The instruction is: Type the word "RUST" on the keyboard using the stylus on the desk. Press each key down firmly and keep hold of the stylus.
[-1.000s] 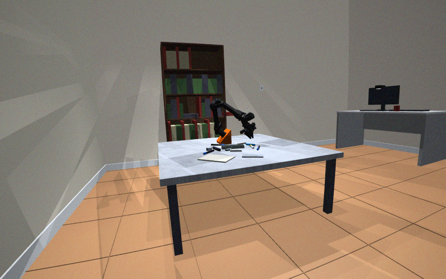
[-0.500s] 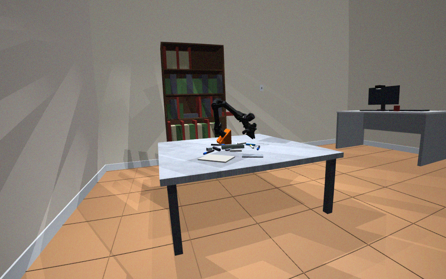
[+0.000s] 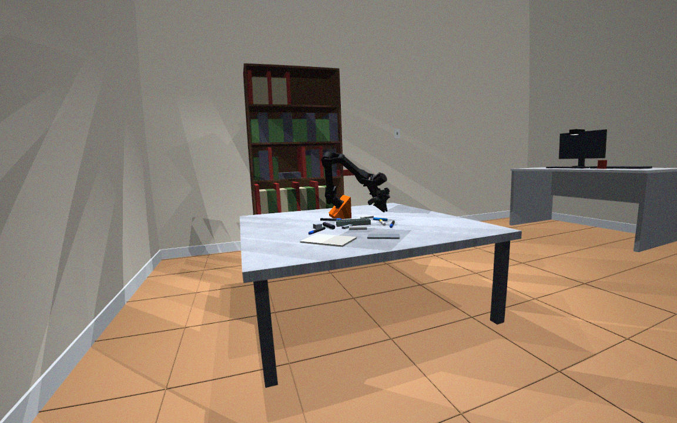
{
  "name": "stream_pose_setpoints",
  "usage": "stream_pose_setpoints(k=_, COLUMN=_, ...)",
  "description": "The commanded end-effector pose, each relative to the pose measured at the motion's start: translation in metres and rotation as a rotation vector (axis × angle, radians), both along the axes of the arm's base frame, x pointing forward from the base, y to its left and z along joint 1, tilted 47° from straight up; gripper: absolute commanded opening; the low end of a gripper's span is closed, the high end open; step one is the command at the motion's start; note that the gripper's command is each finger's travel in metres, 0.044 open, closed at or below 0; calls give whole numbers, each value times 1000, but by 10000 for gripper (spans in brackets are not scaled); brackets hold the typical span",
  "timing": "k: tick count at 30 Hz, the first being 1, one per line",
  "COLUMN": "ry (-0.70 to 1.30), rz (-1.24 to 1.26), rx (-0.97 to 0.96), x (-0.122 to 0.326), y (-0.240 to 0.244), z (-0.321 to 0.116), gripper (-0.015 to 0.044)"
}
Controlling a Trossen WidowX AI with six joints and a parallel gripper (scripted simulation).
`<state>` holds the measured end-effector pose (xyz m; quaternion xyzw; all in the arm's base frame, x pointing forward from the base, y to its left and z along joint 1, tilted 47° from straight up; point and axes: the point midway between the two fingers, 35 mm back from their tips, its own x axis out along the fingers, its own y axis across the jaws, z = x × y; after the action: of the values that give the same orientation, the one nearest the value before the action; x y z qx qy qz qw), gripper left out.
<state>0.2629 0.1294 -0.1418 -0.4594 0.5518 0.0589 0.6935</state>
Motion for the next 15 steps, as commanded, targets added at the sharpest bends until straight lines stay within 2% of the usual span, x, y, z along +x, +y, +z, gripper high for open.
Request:
stream_pose_setpoints(k=1, ry=7, rz=3, rx=-2, x=-1, y=-3, z=-4, gripper=150)
stream_pose_setpoints(k=15, ry=7, rz=3, rx=-3, x=-2, y=-9, z=-9, gripper=150)
